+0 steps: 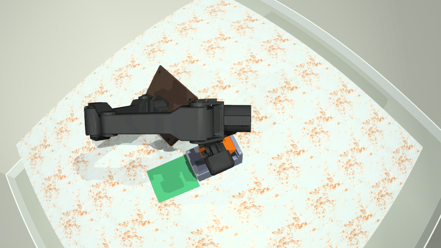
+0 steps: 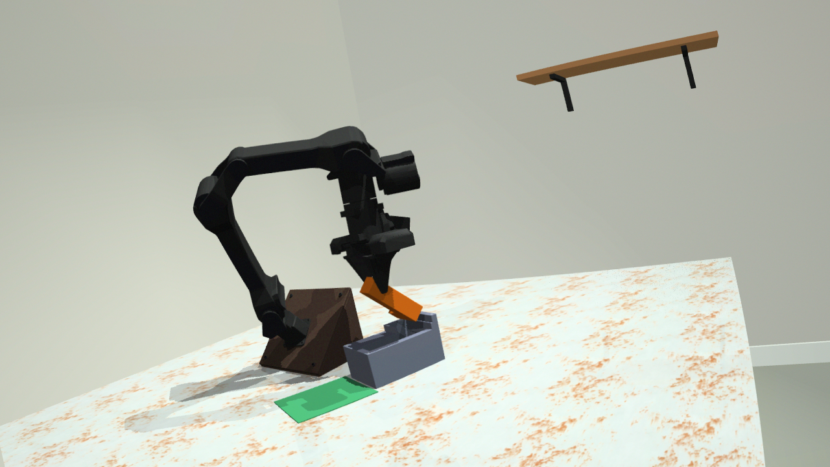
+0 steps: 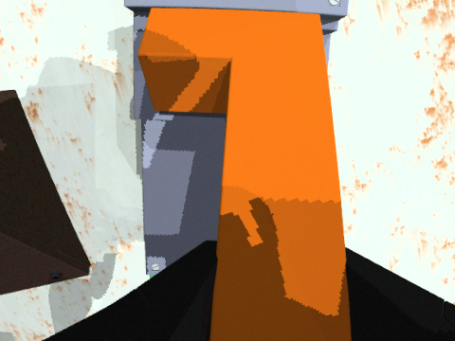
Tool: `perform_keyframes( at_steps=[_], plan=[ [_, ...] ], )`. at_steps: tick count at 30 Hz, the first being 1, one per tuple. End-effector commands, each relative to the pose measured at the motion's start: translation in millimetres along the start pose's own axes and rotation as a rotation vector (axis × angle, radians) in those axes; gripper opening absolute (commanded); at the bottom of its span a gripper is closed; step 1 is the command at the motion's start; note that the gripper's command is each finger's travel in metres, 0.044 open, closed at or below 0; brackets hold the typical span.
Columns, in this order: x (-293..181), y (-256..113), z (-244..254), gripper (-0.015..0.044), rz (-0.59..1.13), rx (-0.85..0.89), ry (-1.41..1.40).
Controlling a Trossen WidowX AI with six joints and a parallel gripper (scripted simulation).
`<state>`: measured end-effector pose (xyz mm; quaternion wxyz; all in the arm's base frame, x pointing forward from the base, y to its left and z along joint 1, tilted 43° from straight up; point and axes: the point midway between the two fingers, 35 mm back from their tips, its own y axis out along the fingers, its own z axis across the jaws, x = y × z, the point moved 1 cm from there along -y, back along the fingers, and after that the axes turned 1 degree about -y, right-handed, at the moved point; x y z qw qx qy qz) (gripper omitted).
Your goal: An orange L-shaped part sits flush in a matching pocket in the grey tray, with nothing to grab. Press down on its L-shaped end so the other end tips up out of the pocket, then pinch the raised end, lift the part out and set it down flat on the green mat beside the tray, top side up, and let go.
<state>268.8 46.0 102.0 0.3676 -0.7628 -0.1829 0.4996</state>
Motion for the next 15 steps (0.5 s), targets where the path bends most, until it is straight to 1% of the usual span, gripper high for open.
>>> perform_keyframes(
  at_steps=[1,7,15],
  plan=[
    [0.0,-2.0,0.1,0.0000,-0.001,0.004,0.004],
    [-4.0,-3.7,0.4,0.0000,-0.001,0.005,0.004],
    [-34.9,-1.8,3.2,0.0000,0.001,0.005,0.003]
  ],
)
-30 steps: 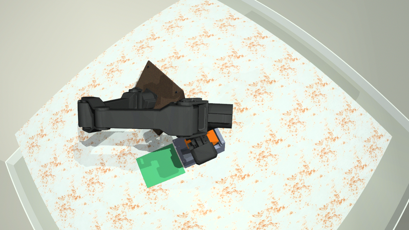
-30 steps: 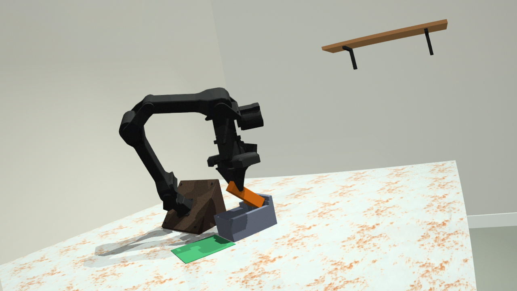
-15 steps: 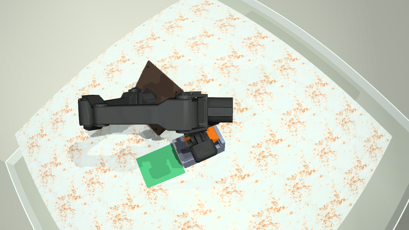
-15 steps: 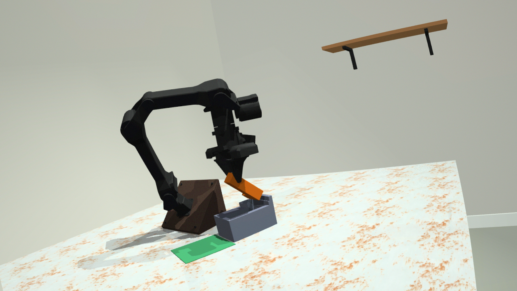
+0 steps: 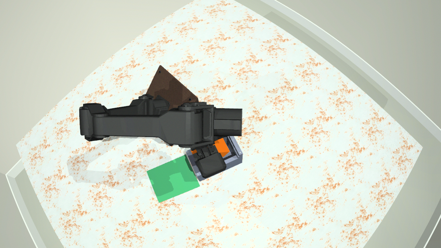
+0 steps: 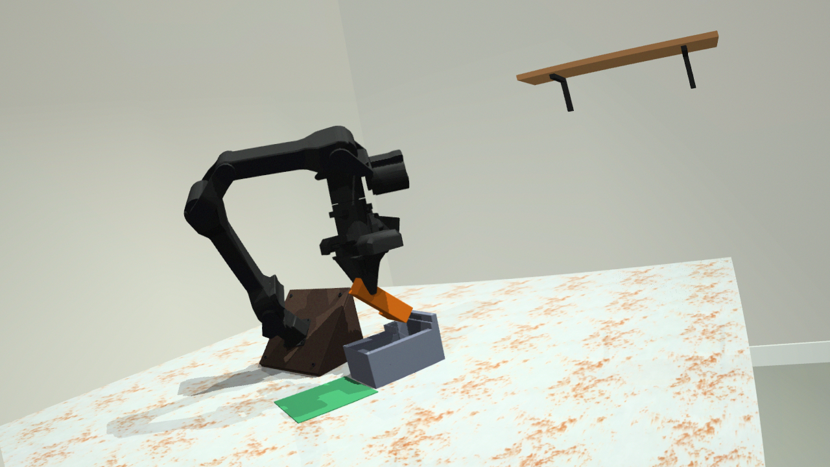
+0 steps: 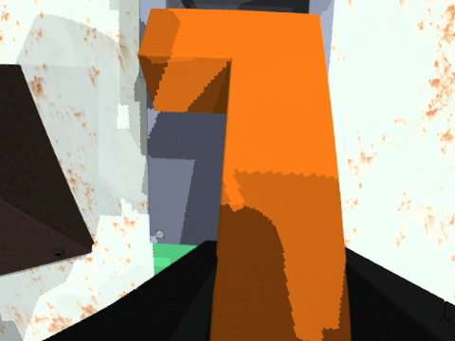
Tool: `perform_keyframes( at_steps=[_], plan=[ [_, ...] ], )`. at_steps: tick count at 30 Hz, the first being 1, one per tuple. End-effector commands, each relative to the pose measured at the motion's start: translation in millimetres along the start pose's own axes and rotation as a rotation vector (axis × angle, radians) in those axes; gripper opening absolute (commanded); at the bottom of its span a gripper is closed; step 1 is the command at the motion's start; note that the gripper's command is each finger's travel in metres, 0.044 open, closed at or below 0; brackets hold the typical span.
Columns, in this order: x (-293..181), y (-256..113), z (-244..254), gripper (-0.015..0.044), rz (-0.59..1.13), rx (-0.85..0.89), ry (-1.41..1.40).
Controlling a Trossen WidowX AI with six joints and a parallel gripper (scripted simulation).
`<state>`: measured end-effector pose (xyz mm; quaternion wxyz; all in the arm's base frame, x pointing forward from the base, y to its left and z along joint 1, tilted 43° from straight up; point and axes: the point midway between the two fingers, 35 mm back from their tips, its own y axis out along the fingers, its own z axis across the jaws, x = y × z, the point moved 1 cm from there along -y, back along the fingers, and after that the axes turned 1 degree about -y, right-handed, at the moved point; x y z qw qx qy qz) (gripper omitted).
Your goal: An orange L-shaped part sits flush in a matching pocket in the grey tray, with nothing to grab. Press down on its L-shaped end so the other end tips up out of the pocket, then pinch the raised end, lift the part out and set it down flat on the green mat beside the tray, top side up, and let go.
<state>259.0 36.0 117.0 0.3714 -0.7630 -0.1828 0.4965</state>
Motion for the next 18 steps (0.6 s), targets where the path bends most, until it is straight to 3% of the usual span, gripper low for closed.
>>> perform_keyframes(
  at_steps=[1,18],
  plan=[
    [-19.2,1.9,2.0,0.0000,0.007,0.001,-0.004],
    [-89.0,1.8,8.6,0.0000,-0.007,-0.012,-0.007]
  ],
)
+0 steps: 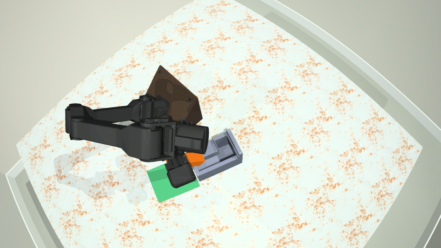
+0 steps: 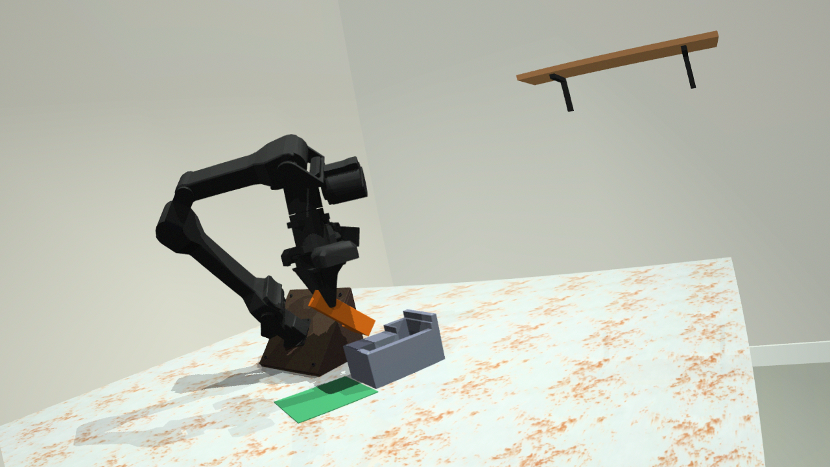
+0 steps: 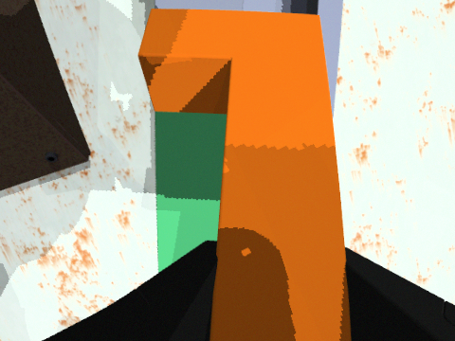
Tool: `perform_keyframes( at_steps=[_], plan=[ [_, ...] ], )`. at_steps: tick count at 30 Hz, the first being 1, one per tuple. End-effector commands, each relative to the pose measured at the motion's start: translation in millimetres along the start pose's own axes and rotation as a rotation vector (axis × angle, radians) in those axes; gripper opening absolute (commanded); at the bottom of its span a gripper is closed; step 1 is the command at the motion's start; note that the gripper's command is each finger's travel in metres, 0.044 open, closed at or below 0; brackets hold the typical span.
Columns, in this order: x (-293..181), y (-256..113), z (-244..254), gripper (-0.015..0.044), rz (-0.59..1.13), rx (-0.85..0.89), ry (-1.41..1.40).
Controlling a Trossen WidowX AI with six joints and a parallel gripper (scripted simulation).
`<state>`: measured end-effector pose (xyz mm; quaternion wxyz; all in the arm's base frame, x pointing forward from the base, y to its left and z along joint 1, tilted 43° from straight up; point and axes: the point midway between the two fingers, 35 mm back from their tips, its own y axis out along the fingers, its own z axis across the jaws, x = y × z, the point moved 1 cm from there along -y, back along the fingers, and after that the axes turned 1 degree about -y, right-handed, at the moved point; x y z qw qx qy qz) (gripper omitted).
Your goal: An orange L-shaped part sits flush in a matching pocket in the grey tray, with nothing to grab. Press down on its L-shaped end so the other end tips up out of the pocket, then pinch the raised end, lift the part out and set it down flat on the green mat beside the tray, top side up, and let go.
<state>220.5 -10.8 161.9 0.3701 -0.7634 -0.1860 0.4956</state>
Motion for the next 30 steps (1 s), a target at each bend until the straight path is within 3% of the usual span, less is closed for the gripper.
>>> perform_keyframes(
  at_steps=[1,15,30],
  plan=[
    [-17.2,1.0,3.0,0.0000,-0.006,-0.010,-0.006],
    [-65.0,0.5,11.3,0.0000,-0.068,-0.063,-0.008],
    [-65.6,7.8,9.6,0.0000,-0.036,-0.036,0.001]
  ],
)
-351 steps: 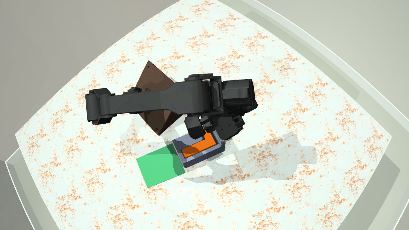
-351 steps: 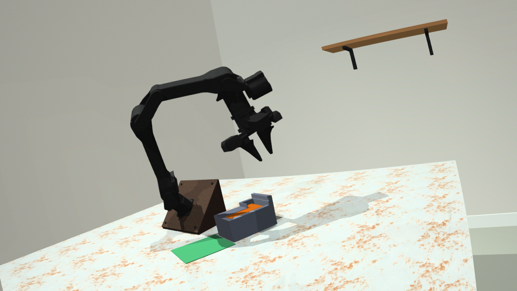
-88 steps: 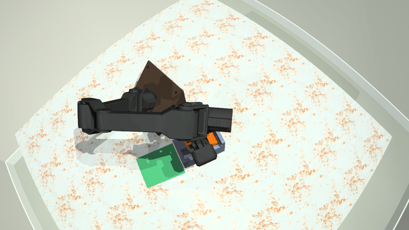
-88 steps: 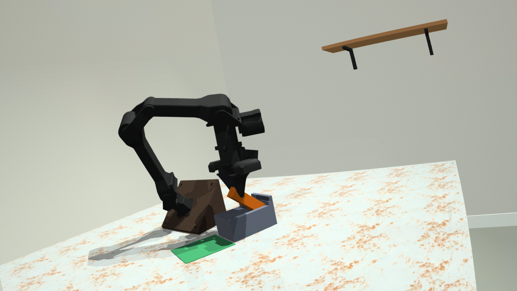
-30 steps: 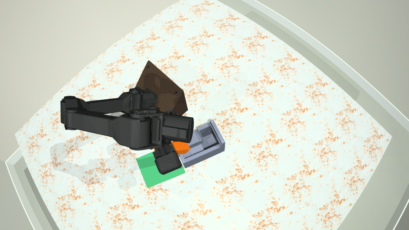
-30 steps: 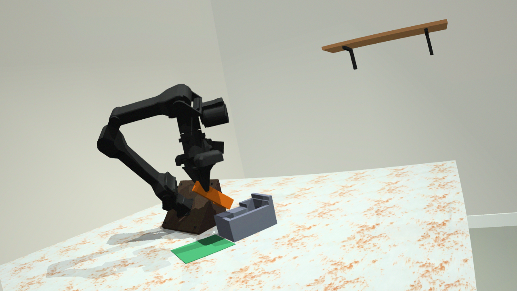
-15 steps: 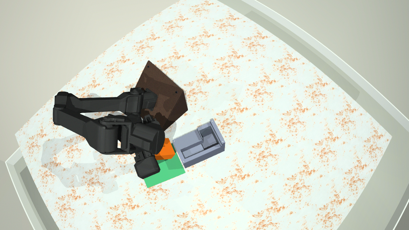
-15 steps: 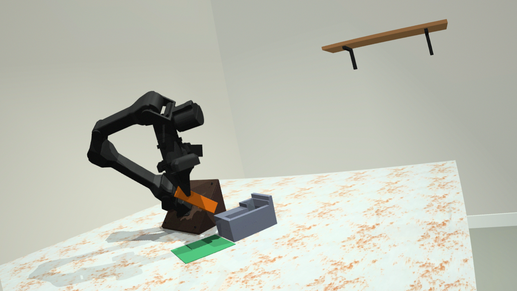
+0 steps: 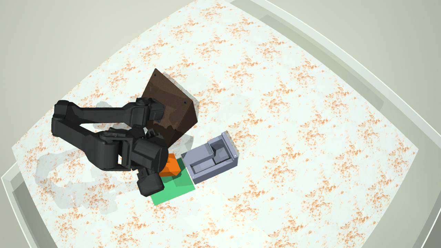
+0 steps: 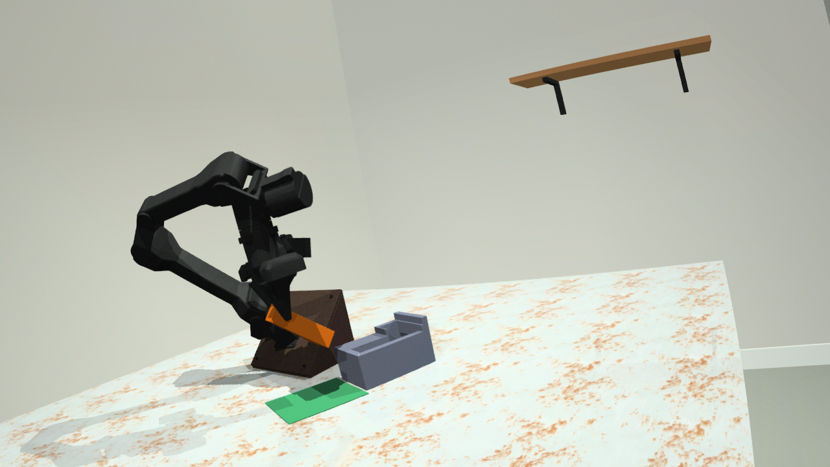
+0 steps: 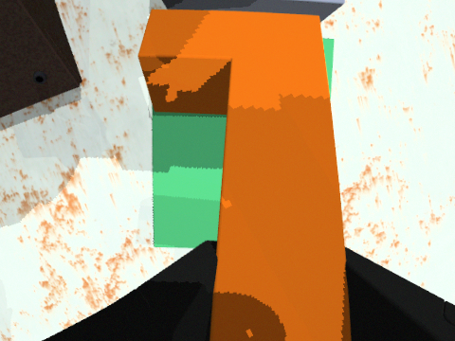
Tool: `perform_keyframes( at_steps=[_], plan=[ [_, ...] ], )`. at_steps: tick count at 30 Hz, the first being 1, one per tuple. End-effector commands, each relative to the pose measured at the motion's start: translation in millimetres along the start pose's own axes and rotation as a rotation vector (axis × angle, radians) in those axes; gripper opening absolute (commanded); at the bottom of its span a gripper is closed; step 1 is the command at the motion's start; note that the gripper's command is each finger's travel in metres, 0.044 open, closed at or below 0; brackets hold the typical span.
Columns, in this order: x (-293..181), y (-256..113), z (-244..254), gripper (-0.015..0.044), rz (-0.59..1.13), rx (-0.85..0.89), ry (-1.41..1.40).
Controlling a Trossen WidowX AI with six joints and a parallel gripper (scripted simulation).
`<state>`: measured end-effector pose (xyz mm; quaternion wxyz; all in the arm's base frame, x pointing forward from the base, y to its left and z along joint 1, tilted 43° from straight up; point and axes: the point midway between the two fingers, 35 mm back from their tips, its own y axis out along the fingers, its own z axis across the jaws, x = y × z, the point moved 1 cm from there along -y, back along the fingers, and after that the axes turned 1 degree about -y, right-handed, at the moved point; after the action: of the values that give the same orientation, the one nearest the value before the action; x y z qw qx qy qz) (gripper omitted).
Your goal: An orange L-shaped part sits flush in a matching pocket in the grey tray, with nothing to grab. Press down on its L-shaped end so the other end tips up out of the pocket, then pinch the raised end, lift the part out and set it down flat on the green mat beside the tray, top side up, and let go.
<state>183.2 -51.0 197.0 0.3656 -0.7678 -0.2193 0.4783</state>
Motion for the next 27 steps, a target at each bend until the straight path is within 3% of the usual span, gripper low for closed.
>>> perform_keyframes(
  at_steps=[1,27],
  plan=[
    [-2.1,6.0,0.1,0.0000,0.027,0.017,-0.004],
    [-9.0,45.1,2.0,0.0000,0.074,0.053,-0.009]
  ],
)
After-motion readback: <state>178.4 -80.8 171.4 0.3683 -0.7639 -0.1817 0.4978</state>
